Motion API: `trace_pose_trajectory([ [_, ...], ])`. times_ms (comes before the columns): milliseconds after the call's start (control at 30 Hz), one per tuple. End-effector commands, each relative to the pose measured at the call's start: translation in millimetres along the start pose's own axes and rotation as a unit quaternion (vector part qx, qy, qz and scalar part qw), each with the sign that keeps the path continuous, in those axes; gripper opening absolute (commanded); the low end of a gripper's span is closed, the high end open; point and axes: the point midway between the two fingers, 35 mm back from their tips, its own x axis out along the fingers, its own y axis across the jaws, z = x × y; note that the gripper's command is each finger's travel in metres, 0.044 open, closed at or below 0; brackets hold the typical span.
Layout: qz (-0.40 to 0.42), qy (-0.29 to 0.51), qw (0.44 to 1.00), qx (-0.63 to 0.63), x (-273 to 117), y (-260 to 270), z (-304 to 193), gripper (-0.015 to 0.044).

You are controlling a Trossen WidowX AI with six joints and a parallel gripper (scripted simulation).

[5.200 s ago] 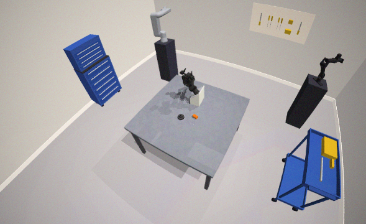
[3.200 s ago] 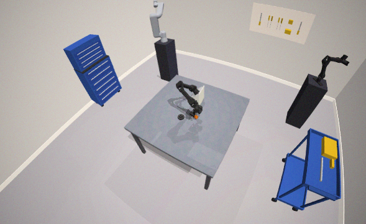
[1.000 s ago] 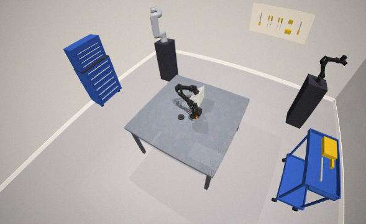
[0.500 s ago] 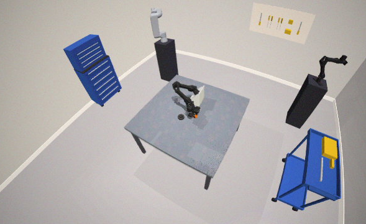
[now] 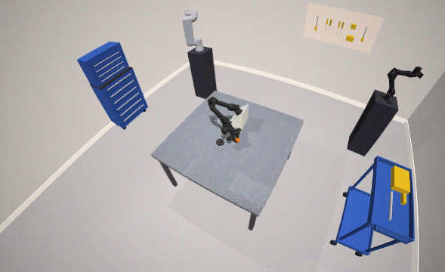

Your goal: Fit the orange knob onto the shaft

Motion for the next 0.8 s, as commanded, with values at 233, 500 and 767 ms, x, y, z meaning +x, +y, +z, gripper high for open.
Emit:
trace_pose_trajectory([
  [233,0.001,-0.094,0.996,-0.002,-7.6,1.6,-9.4,0.0179],
  [500,0.002,-0.162,0.987,-0.002,-12.2,1.9,-17.2,0.0179],
  [767,0.002,-0.229,0.973,-0.002,-15.6,2.2,-25.4,0.0179],
])
